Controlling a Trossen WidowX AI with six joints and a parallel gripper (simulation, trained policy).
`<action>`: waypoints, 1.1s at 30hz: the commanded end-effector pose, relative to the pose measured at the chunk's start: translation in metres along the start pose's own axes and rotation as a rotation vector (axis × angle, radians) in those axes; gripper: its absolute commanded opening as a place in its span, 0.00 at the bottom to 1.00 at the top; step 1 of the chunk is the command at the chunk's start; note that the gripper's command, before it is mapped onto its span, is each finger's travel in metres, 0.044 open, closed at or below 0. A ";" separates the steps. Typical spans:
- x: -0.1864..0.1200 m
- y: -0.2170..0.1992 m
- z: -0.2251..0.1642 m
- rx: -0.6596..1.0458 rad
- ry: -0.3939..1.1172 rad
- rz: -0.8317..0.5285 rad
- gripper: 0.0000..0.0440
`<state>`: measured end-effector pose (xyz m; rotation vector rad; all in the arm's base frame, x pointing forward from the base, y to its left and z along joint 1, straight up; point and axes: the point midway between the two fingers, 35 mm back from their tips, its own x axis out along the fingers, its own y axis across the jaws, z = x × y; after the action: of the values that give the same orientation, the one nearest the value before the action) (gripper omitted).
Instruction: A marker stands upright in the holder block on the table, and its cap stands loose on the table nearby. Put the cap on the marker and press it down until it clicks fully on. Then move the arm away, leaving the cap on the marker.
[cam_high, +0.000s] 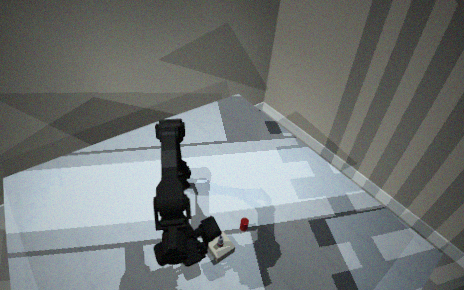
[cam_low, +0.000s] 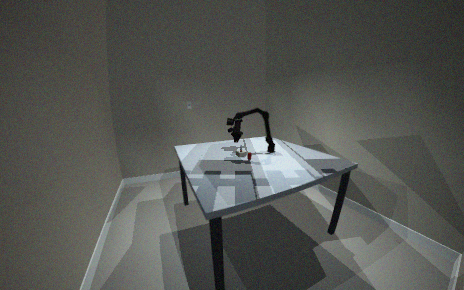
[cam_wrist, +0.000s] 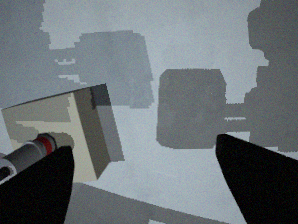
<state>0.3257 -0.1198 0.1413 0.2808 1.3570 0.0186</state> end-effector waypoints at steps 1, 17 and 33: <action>0.002 0.006 0.003 -0.003 0.010 -0.007 0.73; 0.012 0.044 0.013 -0.038 0.056 -0.027 0.74; 0.023 0.084 0.015 -0.089 0.099 -0.047 0.75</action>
<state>0.3563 -0.0421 0.1399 0.1824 1.4508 0.0554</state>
